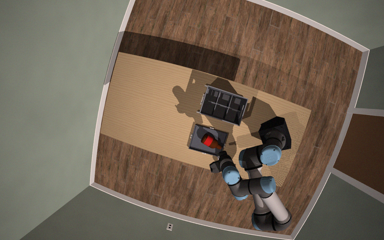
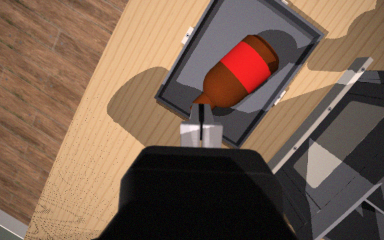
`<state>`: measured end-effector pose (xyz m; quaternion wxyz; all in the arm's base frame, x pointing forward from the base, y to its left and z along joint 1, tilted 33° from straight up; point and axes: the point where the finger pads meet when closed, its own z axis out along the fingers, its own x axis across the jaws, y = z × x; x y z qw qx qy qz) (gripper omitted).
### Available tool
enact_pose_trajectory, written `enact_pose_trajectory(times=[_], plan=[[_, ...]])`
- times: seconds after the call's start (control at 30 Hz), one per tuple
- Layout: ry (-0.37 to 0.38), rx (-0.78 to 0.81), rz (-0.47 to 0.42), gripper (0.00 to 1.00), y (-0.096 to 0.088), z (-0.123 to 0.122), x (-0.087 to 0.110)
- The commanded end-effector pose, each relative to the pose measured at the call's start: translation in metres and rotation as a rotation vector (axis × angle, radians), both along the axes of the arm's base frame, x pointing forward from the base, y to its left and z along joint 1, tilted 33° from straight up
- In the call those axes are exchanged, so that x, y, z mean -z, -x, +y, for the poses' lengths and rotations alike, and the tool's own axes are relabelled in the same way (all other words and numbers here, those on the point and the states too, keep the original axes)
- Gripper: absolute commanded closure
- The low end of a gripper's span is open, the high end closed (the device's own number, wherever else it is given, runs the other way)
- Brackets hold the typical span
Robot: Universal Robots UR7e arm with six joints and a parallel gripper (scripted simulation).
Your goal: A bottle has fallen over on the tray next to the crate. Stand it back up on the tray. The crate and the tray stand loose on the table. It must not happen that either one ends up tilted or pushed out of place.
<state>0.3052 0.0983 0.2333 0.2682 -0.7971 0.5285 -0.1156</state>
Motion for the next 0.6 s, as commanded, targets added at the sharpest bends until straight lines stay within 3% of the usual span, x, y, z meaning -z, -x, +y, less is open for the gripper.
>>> enact_pose_trajectory(times=[0.0, 0.57], plan=[[-0.047, 0.109, 0.048, 1.00, 0.0001, -0.0017, 0.0007], [-0.260, 0.490, 0.184, 1.00, 0.0043, -0.0085, 0.0068]])
